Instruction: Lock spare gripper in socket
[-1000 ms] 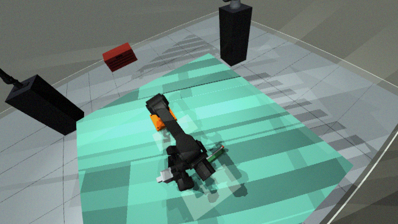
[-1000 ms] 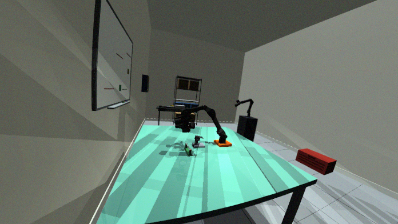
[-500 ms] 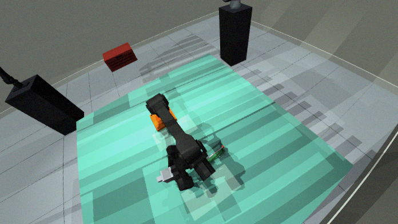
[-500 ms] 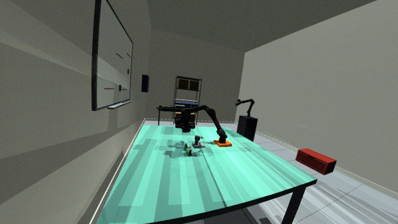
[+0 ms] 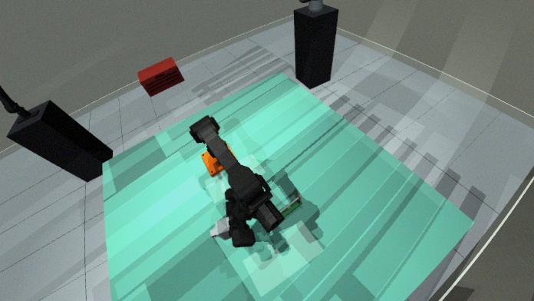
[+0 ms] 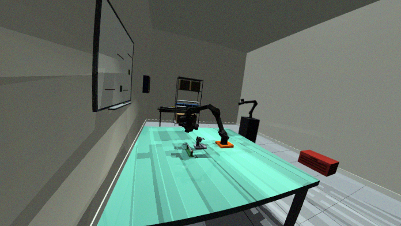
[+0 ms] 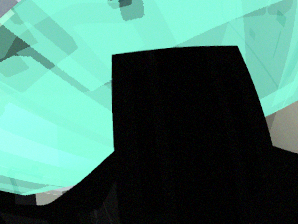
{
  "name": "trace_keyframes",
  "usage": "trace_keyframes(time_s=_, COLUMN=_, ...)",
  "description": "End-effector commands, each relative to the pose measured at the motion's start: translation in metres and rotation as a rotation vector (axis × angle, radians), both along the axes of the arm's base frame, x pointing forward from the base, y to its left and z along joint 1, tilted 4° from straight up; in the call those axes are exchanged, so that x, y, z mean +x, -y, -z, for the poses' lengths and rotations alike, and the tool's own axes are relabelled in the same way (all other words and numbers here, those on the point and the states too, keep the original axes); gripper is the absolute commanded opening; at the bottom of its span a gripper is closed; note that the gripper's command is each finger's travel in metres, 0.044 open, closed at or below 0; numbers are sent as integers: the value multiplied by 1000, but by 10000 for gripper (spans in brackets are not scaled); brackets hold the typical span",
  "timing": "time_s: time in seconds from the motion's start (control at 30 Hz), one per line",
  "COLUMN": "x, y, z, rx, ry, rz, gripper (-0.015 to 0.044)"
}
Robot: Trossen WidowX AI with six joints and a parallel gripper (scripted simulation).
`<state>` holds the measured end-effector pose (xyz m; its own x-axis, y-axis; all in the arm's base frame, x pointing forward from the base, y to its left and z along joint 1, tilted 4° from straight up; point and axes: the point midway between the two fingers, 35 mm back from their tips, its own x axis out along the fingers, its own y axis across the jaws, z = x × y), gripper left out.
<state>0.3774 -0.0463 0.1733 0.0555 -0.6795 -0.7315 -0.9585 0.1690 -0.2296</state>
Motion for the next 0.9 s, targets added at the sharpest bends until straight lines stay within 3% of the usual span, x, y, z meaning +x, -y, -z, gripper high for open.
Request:
trace_keyframes(time_s=0.0, x=-6, y=-3, z=-11, rx=27, ry=90, rz=29, gripper=0)
trace_keyframes(time_s=0.87, x=-42, y=-16, z=-33, rx=203, ry=471, rz=225, gripper=0)
